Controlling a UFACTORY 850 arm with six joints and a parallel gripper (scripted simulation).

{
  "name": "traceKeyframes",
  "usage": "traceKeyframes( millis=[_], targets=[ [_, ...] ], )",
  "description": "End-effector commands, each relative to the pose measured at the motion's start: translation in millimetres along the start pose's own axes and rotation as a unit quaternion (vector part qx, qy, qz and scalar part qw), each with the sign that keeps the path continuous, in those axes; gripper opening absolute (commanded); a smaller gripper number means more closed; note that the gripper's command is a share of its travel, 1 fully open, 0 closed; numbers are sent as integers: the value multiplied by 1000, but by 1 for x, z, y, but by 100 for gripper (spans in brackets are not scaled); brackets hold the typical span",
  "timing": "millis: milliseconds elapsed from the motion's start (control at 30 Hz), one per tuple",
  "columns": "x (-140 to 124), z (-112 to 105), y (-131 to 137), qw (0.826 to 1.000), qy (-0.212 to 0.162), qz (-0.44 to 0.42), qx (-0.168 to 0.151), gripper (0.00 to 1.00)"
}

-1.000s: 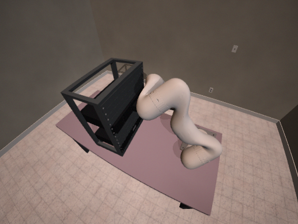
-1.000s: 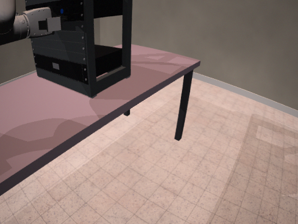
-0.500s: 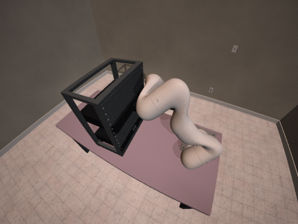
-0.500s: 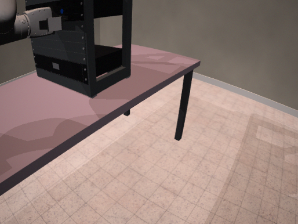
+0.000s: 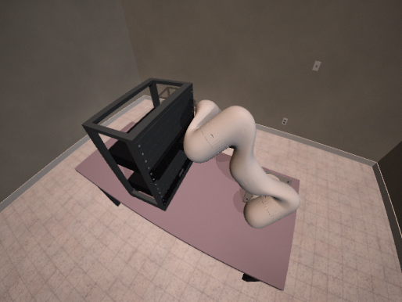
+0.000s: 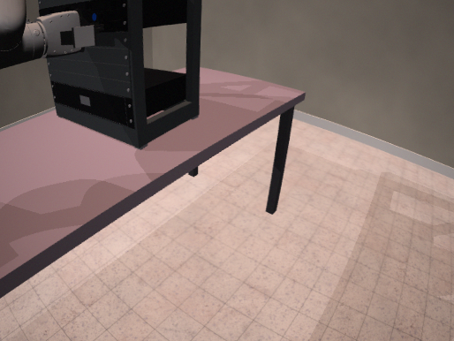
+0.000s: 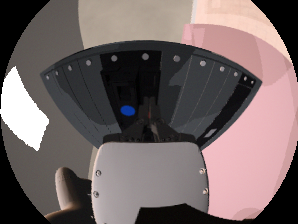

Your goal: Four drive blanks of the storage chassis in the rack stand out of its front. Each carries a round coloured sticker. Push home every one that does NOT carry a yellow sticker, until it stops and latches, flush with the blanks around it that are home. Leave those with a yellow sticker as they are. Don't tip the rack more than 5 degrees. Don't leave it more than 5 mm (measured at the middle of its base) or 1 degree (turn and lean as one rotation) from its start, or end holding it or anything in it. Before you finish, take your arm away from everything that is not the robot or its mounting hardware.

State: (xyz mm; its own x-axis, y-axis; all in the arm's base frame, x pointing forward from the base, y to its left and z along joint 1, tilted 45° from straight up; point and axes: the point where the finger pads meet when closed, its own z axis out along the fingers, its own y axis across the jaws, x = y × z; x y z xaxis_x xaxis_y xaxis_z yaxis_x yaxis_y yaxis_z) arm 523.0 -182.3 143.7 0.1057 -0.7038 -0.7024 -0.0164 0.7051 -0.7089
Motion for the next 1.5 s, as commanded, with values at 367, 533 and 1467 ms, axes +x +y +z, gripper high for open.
traceKeyframes(
  millis=[367, 533, 1467],
  targets=[
    [0, 3, -1, 1000, 0, -1, 1, 0],
    [0, 4, -1, 1000, 0, -1, 1, 0],
    [0, 9, -1, 1000, 0, -1, 1, 0]
  ],
)
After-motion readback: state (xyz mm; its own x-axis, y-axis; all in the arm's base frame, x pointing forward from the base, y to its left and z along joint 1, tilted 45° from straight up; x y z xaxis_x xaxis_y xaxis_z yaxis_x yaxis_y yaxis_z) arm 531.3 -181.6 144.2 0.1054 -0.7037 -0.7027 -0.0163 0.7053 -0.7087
